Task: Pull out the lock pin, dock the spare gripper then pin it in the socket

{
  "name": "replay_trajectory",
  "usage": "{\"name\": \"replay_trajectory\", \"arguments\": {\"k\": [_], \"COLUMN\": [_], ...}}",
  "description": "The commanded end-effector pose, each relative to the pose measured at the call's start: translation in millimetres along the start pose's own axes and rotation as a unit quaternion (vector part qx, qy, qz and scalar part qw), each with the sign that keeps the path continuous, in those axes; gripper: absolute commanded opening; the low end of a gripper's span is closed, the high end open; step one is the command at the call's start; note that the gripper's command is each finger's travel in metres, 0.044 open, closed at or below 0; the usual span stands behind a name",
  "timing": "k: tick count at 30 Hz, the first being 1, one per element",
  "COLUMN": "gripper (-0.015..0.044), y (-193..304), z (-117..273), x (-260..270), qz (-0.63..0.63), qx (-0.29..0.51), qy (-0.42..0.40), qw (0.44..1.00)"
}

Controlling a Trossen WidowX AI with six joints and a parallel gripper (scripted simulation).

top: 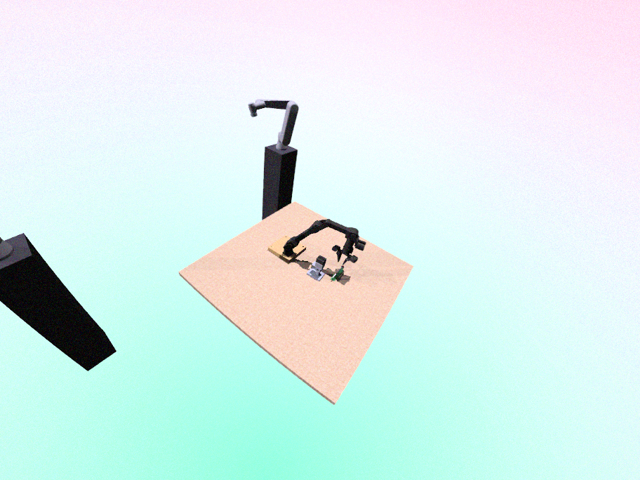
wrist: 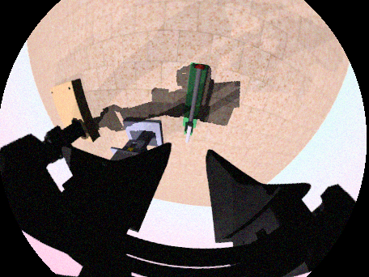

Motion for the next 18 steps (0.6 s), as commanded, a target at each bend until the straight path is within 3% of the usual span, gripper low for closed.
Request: {"name": "replay_trajectory", "arguments": {"k": [1, 18], "gripper": [0.0180, 0.0180], "y": [-3, -22], "z": [-2, -68], "x": [-2, 5], "qz": [0.005, 0.005], "qx": [-0.007, -0.007], "qy": [0.000, 0.000], "qw": [1.000, 1.000]}}
Point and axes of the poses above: the point midway between the two fingers, 35 mm back from their tips, its own z axis back along the fingers, its own x axis across the jaws, y = z × x, the point moved 10 cm from there along z, back along the fingers, and after that the axes turned 10 degrees about -z, right-handed, at the moved point
